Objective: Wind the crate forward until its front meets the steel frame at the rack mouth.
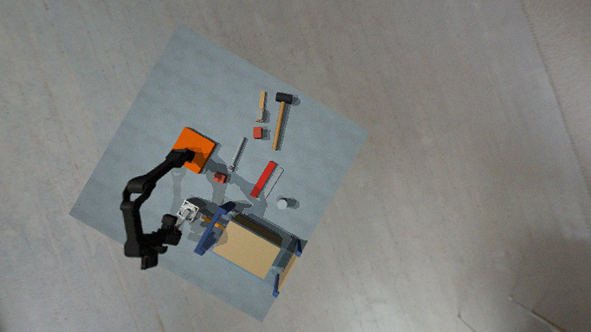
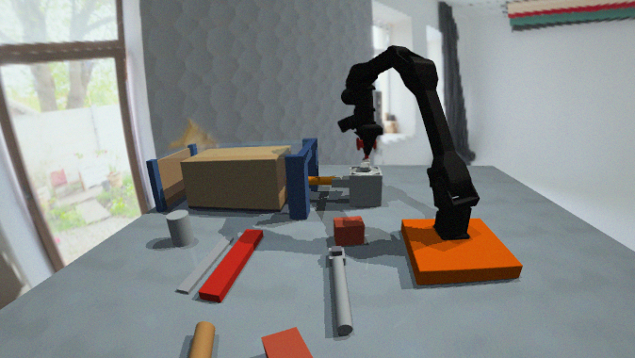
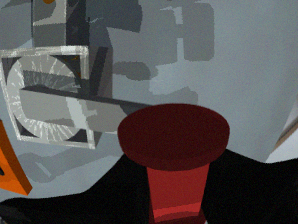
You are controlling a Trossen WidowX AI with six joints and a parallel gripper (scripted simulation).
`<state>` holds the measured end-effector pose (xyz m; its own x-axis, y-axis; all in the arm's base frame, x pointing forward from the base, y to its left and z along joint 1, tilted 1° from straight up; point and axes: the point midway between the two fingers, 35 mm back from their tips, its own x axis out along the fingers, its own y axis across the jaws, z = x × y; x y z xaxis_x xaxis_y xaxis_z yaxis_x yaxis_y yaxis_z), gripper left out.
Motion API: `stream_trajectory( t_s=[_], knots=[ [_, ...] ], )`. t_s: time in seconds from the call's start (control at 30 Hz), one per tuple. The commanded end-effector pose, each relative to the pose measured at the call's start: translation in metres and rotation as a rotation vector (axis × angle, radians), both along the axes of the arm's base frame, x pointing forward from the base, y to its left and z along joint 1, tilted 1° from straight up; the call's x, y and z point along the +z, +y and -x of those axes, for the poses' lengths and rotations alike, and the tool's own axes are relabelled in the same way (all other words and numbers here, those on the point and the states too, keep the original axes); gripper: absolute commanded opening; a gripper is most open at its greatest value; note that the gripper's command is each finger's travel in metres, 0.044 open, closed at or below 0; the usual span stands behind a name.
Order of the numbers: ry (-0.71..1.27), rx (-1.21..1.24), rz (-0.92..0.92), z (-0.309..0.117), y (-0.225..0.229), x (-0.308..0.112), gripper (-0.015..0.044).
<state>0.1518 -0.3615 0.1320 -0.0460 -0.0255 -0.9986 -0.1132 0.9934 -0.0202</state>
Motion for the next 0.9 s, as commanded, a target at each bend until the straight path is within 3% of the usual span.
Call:
stream_trajectory(
  t_s=[0.0,0.87],
  knots=[
    [-0.044,0.039,0.010,-0.031,0.002,0.001,0.0000],
    [-0.046,0.039,0.010,-0.047,0.006,0.001,0.0000]
  ],
)
